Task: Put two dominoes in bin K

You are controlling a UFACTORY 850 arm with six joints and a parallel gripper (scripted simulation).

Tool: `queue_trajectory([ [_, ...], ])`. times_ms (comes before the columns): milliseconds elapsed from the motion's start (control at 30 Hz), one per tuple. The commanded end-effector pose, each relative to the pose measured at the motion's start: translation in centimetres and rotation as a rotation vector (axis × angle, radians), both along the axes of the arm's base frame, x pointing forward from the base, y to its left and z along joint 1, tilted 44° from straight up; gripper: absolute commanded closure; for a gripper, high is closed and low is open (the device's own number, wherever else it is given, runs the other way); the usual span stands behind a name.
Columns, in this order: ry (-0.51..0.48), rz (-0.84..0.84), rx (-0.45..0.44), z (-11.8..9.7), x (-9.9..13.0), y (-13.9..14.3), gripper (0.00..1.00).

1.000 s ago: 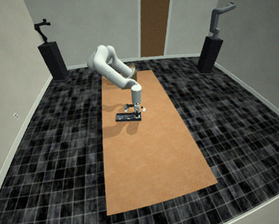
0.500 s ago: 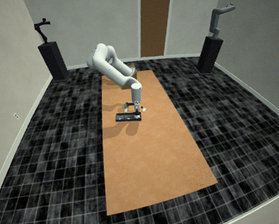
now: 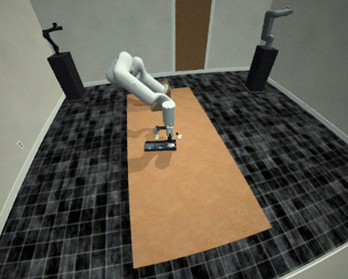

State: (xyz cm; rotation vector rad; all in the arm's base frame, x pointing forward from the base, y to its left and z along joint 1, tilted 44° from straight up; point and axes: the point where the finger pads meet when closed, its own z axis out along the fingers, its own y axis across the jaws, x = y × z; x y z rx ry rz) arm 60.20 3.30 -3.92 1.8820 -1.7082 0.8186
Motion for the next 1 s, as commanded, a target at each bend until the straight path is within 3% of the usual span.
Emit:
queue_trajectory([
  [0,0.107,0.113,-0.016,1.9,-2.5,-2.0,0.59],
  [200,0.226,0.231,-0.042,4.4,-5.9,-4.7,0.59],
  [267,0.226,0.231,-0.042,4.4,-5.9,-4.7,0.59],
  [300,0.283,0.288,-0.053,4.8,-6.4,-5.2,0.59],
  [467,0.373,0.378,-0.071,6.8,-9.3,-7.5,0.59],
  [967,0.644,0.672,-0.124,6.9,-9.5,-7.7,0.59],
])
